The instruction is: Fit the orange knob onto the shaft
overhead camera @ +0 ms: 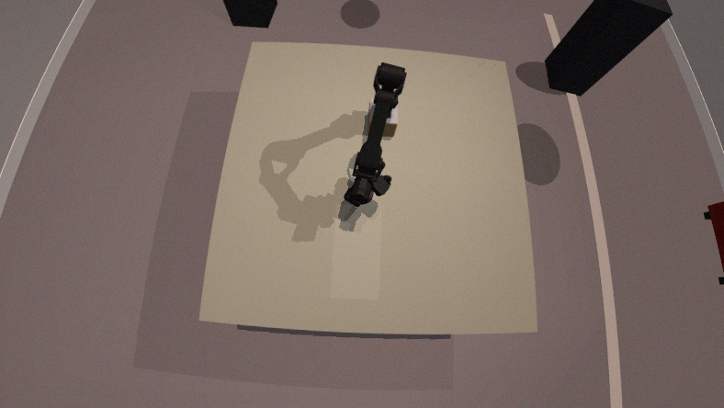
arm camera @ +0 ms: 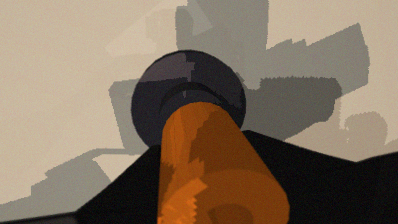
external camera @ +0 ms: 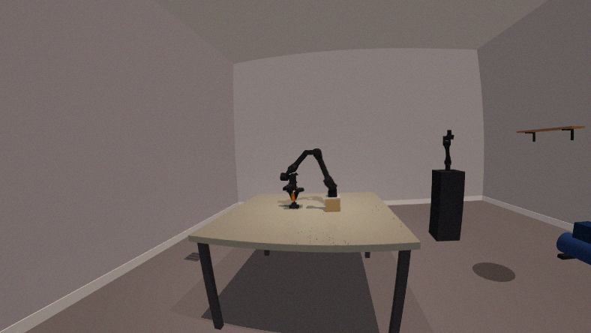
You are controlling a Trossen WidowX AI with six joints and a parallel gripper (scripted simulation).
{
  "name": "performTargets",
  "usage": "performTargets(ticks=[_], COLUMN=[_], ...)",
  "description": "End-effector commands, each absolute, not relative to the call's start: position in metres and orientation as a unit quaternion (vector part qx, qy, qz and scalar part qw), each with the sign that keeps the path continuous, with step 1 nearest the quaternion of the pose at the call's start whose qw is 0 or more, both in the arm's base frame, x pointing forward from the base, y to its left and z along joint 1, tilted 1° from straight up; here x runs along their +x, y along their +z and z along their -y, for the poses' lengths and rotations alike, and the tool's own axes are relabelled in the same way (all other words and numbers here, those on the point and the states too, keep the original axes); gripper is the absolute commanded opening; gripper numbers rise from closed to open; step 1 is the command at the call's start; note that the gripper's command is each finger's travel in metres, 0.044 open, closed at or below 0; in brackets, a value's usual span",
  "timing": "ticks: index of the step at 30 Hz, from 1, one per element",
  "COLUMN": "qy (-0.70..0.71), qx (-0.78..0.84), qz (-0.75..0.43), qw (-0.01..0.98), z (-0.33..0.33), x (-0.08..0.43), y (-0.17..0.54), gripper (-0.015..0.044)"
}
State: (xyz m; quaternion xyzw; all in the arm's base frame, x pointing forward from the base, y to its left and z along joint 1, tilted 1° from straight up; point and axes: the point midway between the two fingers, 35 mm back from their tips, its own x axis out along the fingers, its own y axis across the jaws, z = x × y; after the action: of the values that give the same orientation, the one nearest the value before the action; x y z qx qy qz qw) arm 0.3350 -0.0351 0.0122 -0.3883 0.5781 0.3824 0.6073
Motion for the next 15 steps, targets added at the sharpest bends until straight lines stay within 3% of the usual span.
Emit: performTargets(ticks=[1, 15], qy=[0.396, 0.396], qx=[-0.403, -0.403], qz=[-0.567, -0.567], qw=[0.599, 0.599], z=[0.0356, 0.0346], x=[0.3364, 0.3330], y=[0.0124, 0.0100], gripper=[0.0000, 0.0000])
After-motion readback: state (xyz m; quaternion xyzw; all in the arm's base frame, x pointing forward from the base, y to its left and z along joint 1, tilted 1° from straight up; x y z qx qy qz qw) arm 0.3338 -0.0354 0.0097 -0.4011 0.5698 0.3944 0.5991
